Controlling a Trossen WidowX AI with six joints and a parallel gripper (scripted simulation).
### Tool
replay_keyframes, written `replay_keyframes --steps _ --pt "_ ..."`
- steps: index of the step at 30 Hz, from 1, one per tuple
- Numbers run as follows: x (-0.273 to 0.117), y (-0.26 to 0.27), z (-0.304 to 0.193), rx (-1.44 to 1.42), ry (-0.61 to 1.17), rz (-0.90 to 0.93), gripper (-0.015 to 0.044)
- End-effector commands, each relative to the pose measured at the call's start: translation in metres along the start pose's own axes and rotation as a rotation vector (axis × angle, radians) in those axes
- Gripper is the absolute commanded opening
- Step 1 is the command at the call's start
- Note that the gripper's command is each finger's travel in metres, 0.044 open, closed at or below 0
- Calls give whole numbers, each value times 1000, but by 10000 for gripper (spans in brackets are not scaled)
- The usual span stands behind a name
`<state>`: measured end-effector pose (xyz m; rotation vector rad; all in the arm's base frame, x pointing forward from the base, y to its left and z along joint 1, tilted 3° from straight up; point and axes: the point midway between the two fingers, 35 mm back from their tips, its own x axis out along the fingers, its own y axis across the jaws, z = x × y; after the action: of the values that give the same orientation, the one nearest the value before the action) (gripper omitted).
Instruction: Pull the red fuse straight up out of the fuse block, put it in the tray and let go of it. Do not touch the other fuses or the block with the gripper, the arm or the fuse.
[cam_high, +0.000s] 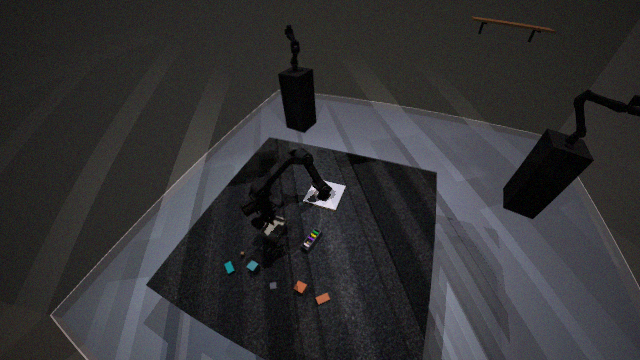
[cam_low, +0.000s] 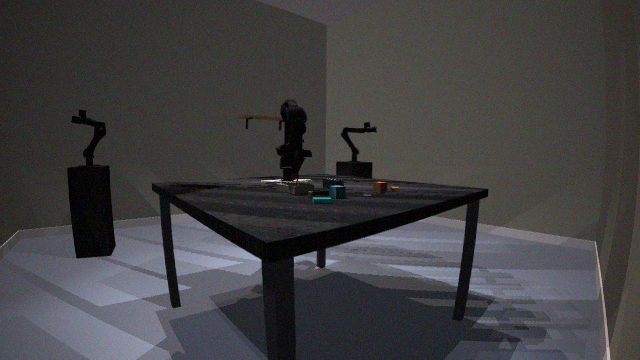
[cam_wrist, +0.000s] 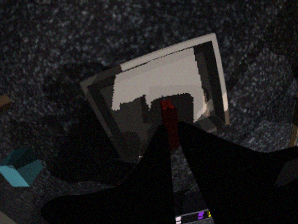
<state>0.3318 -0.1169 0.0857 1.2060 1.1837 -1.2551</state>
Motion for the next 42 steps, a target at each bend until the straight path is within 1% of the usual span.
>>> replay_keyframes --steps 1,9,21,22,25,27,42 --pt "8 -2 0 -3 -1 -6 0" --pt "17 -2 0 -3 -1 -6 0" --pt "13 -1 0 0 1 -2 315" --pt "11 -1 0 0 1 -2 330" --pt "-15 -1 0 -2 -1 -5 330" --pt "-23 -2 0 -3 -1 -6 330" --pt "-22 -2 0 -2 2 -5 330"
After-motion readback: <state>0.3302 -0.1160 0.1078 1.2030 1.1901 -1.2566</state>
